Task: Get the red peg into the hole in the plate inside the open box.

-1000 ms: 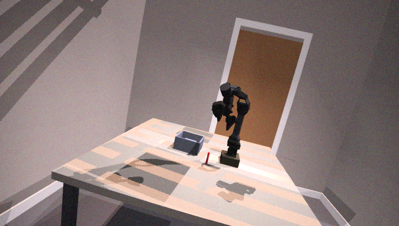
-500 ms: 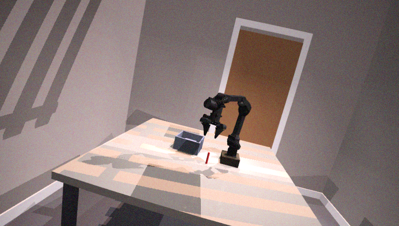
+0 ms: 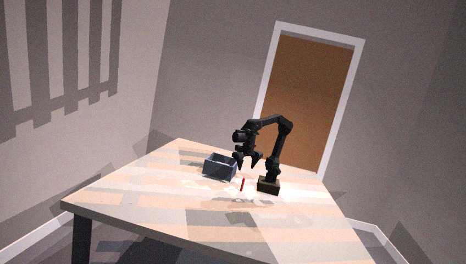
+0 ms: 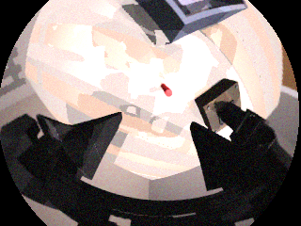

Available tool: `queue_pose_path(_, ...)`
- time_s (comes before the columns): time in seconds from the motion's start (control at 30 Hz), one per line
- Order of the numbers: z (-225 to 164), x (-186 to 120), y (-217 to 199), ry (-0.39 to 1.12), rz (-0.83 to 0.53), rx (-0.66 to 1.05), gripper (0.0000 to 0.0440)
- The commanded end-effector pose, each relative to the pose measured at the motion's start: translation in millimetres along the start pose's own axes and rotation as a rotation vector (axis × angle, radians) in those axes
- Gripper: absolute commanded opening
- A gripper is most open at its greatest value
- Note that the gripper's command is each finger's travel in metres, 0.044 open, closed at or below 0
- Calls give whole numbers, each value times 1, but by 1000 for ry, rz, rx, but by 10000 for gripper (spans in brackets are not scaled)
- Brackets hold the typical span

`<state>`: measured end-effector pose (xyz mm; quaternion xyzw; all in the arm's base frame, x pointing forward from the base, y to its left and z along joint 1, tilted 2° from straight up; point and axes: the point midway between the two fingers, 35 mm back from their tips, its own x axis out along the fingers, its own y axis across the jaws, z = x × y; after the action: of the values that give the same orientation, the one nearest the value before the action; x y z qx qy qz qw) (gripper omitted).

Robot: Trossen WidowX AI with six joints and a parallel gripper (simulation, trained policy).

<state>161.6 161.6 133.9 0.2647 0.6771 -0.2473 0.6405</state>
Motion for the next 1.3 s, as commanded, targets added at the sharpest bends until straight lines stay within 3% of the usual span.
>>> queue_pose_path(0.0,6,16,-5,-13,-47,-3,440)
queue_pose_path(0.77,28,113,-13,-108,-112,-45,435)
queue_pose_path(0.83,29,119,-15,-111,-119,-51,405)
queue_pose_path(1.27,31,139,-27,-102,-209,-47,65)
